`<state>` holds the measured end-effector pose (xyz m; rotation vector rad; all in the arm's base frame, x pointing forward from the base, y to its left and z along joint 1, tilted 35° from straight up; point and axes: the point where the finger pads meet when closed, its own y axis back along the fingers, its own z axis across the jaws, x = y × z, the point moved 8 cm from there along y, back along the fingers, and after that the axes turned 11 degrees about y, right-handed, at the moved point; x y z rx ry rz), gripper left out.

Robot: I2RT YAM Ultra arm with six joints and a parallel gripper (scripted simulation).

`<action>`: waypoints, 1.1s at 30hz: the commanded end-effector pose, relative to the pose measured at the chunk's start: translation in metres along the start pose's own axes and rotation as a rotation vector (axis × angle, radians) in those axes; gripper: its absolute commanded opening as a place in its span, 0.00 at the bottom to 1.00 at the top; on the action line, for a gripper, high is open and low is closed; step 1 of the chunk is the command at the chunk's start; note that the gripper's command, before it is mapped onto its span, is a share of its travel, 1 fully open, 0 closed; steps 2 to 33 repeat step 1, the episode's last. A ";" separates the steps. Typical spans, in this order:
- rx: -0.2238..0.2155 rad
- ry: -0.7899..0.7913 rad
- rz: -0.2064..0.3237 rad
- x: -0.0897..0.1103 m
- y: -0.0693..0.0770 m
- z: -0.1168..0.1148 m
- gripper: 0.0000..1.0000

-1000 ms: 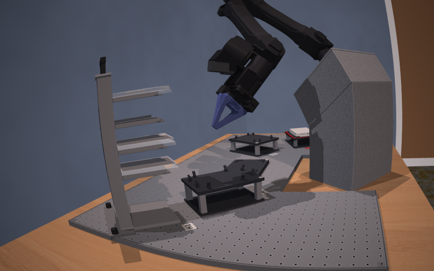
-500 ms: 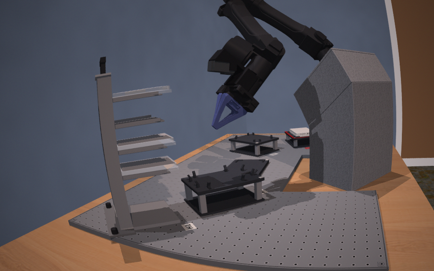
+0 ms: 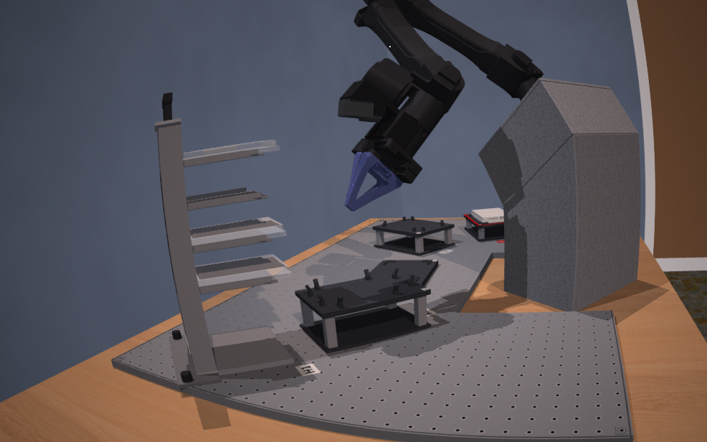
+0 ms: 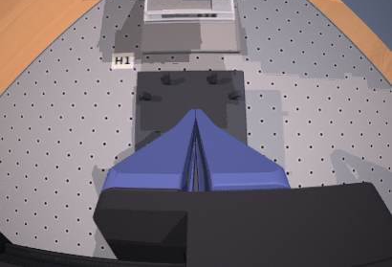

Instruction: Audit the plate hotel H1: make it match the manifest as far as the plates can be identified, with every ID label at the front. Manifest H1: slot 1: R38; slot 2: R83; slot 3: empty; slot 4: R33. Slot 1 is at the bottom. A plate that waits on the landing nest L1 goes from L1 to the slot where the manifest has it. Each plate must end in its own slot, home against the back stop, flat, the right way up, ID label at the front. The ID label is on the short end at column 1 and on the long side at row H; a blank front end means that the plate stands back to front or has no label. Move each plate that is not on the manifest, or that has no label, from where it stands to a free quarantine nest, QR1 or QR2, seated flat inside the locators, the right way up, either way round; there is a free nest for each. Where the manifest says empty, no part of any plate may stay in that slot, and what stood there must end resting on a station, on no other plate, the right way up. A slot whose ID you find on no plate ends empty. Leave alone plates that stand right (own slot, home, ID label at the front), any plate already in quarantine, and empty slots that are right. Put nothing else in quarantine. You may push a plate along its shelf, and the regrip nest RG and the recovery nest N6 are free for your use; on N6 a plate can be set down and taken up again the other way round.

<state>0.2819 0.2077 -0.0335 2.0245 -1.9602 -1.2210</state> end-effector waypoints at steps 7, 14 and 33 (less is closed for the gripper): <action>-0.007 0.003 -0.011 -0.005 0.003 0.002 0.00; -0.007 0.003 -0.011 -0.005 0.003 0.002 0.00; -0.007 0.003 -0.011 -0.005 0.003 0.002 0.00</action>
